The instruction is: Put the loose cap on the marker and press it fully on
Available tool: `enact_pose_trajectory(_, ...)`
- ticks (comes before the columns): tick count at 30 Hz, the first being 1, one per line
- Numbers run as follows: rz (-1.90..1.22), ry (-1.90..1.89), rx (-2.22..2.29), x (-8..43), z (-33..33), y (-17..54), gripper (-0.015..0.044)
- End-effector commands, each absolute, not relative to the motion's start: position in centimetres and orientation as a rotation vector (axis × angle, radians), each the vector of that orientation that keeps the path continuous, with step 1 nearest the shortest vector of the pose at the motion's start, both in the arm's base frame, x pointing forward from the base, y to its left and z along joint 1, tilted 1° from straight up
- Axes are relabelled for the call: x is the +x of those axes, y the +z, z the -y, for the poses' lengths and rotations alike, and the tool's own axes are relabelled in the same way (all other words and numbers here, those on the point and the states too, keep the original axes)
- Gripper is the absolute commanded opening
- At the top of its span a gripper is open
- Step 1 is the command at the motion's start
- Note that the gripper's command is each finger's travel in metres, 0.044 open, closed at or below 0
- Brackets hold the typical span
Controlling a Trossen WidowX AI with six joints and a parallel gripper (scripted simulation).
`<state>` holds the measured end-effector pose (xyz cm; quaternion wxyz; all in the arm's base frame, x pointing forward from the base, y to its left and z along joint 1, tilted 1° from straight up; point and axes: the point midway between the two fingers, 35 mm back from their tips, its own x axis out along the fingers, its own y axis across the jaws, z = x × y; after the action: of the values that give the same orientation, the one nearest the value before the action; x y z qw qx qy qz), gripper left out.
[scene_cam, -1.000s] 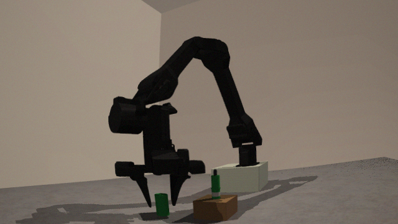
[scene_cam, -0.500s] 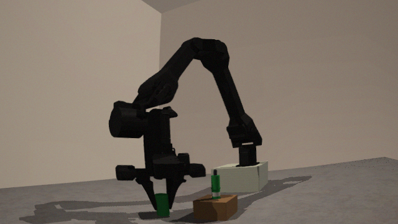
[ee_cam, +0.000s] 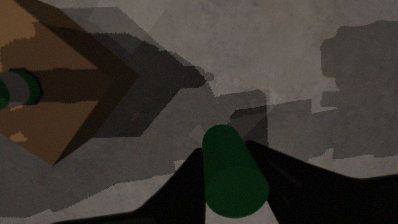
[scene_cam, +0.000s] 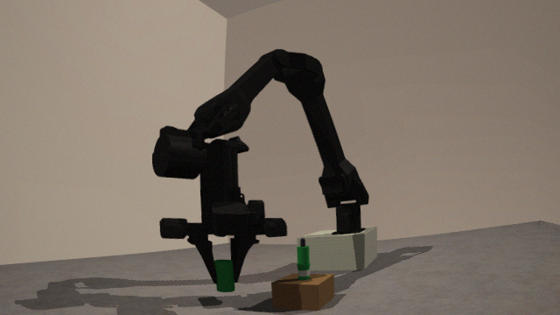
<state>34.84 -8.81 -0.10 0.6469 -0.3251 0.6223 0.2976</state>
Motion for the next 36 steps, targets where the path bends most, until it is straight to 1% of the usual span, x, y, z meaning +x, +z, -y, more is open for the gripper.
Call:
enact_pose_trajectory(1,-1.418,0.679,-0.742,34.8,8.8,1.2,0.0)
enact_pose_trajectory(12,-1.425,0.685,-0.73,34.4,8.2,3.9,0.0)
enact_pose_trajectory(36,-1.424,0.69,-0.724,31.3,-0.6,8.7,0.0)
